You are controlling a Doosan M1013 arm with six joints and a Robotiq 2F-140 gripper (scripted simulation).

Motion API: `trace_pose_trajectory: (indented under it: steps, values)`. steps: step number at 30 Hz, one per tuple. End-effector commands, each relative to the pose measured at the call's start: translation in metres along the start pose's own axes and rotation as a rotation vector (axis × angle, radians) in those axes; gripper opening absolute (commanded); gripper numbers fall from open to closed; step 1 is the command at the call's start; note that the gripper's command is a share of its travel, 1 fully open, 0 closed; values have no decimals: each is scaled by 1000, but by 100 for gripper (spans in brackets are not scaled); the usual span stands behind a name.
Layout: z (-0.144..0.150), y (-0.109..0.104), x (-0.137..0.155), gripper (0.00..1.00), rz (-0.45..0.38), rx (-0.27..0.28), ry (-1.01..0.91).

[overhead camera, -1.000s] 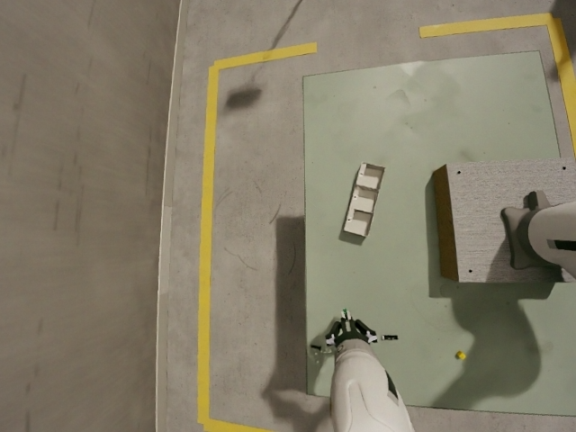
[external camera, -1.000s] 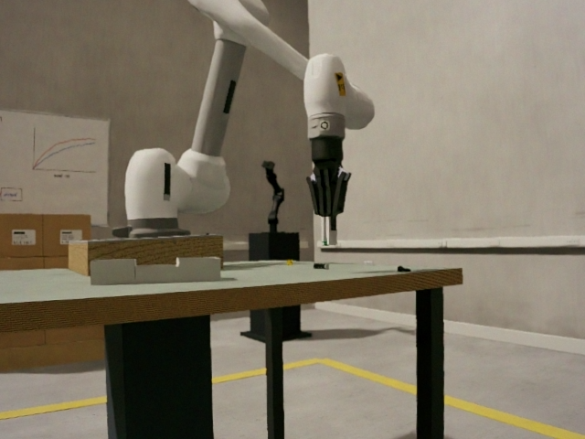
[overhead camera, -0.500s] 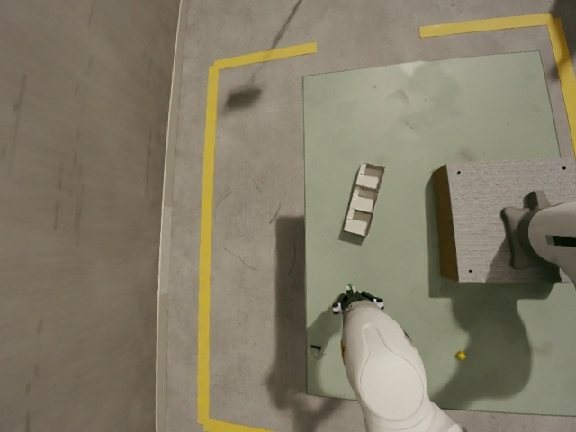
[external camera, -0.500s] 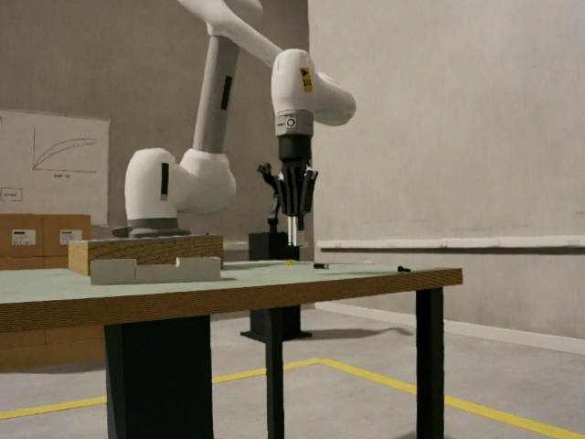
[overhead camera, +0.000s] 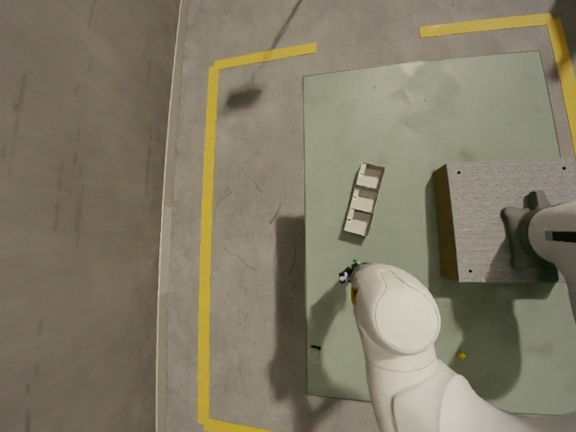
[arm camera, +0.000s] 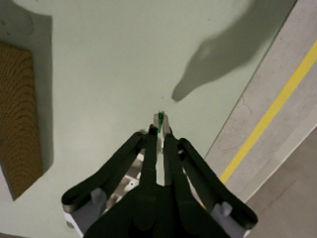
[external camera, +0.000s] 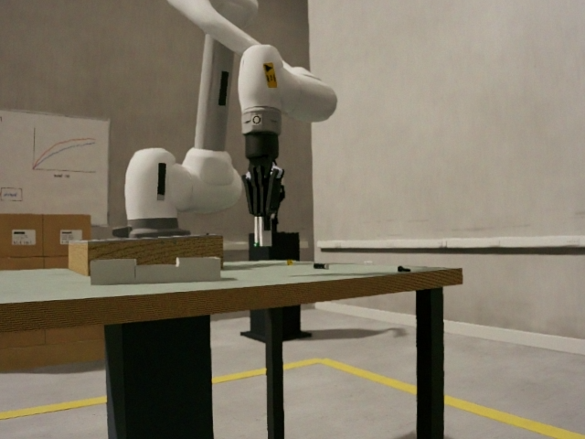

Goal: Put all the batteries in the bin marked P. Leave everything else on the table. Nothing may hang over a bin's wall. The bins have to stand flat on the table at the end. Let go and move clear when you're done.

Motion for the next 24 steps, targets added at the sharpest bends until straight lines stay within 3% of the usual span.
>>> trace_pose_trajectory:
  steps: [1,24]
  values:
    - [-6,-1,13,12,1,2,0]
    - [-65,0,124,12,1,1,0]
Point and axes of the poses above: the point where the finger pads meet when closed, its own y axis out along the fingers, its own z axis across the jaws, x = y × z, the point moved 1 cm from there along -y, back along the fingers, and after that the axes turned 7 degrees about -y, right-handed, at the moved point
